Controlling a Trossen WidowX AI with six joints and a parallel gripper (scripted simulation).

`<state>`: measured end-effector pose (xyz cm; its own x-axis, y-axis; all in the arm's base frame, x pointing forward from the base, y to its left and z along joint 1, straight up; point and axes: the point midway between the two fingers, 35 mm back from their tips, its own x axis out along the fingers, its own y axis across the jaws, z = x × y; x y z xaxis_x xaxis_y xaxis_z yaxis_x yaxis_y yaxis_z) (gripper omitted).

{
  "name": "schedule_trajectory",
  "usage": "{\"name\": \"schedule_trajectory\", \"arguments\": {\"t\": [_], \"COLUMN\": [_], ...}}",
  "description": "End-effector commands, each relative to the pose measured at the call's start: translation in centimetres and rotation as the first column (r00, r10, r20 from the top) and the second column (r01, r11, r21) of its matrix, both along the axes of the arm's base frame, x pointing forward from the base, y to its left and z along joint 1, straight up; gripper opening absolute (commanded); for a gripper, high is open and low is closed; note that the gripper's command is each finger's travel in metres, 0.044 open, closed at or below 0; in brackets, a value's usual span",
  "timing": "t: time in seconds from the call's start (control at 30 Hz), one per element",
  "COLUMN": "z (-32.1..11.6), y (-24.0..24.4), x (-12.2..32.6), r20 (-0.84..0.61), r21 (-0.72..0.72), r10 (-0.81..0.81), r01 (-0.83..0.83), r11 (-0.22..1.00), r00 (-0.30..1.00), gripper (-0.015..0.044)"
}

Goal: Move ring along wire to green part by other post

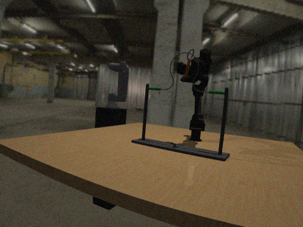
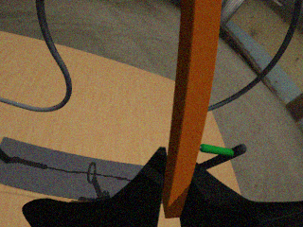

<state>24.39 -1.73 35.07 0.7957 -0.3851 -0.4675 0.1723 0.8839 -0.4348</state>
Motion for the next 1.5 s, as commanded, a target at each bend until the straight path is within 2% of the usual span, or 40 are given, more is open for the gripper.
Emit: {"name": "schedule_trajectory", "arguments": {"t": [0.0,0.7,1.47], "z": [0.3,0.9,1.9], "y": [-0.3,-1.3,-2.1], "x": [-0.2,-0.3,-0.3], "r20": [0.006,-0.011,-0.032], "r21": [-0.061,-0.345,-0.614], "r10": [-0.002,-0.003,-0.008], "r01": [0.003,-0.001,-0.013], "r11": [0.998,0.939,0.789], "r00": [1.0,1.0,0.999], "gripper": [-0.015,-0.015,-0.015]}}
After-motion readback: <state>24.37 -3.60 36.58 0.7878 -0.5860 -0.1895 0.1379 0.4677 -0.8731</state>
